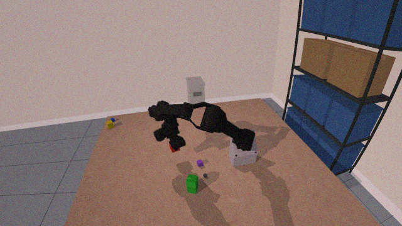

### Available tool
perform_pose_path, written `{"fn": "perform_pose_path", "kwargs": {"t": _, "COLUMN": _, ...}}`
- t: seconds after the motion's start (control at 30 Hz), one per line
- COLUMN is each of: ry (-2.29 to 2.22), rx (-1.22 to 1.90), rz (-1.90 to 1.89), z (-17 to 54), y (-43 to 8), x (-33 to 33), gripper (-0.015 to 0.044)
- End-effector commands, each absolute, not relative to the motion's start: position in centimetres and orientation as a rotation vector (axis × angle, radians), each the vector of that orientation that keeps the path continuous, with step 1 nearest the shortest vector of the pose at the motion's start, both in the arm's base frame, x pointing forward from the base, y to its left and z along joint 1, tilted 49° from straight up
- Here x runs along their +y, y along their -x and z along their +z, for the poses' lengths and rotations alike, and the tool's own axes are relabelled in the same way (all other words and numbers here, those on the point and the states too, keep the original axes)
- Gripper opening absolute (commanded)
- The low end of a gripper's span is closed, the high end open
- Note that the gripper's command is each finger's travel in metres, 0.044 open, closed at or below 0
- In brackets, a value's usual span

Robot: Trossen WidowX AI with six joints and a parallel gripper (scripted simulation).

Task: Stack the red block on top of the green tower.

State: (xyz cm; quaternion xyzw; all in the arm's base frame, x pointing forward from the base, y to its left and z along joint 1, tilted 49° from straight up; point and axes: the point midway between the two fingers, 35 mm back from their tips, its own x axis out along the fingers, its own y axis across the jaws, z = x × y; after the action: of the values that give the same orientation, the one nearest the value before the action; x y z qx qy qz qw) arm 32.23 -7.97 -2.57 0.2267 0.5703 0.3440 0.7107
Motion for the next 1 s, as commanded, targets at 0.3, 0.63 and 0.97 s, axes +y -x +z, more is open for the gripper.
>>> {"fn": "perform_pose_path", "kwargs": {"t": 0.3, "ry": -0.494, "rx": 1.261, "rz": 0.759, "z": -0.6, "y": -32.0, "x": -10.2, "gripper": 0.0}}
{"fn": "perform_pose_path", "kwargs": {"t": 0.63, "ry": -0.487, "rx": 1.266, "rz": 0.755, "z": 2.4, "y": -32.1, "x": -8.2, "gripper": 0.0}}
{"fn": "perform_pose_path", "kwargs": {"t": 0.97, "ry": -0.486, "rx": 1.268, "rz": 0.751, "z": 6.5, "y": -31.6, "x": -4.6, "gripper": 0.0}}
